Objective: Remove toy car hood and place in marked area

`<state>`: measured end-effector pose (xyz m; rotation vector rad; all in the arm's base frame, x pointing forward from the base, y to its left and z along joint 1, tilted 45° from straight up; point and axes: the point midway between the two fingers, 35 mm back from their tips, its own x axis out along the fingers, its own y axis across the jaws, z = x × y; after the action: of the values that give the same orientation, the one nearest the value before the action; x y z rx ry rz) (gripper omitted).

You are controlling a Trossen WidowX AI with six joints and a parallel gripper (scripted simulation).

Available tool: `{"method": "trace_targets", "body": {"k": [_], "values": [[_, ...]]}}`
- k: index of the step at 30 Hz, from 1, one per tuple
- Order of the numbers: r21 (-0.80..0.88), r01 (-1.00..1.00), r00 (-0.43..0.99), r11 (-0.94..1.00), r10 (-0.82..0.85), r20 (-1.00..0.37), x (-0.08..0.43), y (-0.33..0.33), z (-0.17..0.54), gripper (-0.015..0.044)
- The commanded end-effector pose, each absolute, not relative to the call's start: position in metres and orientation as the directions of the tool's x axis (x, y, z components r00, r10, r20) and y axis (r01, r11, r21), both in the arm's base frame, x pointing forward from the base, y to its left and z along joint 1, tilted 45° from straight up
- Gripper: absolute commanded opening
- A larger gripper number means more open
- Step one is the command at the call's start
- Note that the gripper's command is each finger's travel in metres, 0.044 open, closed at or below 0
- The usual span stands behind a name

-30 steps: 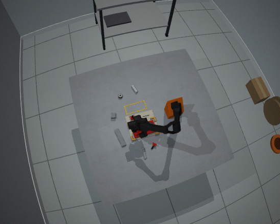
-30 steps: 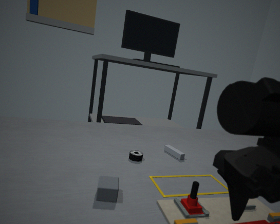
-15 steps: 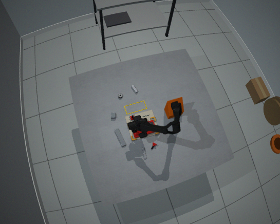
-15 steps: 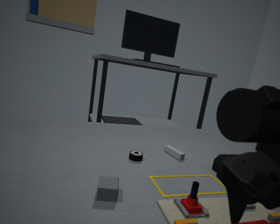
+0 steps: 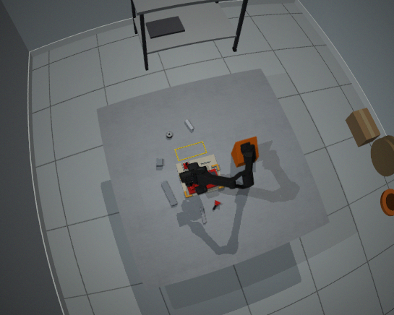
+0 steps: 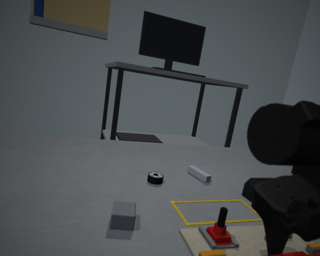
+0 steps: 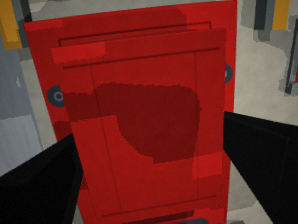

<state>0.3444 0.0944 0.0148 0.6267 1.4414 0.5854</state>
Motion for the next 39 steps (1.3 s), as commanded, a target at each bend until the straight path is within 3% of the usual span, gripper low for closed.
{"method": "trace_targets", "body": {"k": [1, 13, 39], "values": [[0.702, 0.007, 0.049, 0.712, 0.701, -0.711, 0.345, 0.094, 0.015, 0.0282], [0.702, 0.007, 0.049, 0.712, 0.701, -0.711, 0.344, 0.09, 0.019, 0.0], [0.702, 0.008, 0.048, 0.712, 0.701, -0.711, 0.344, 0.078, 0.031, 0.0]]}}
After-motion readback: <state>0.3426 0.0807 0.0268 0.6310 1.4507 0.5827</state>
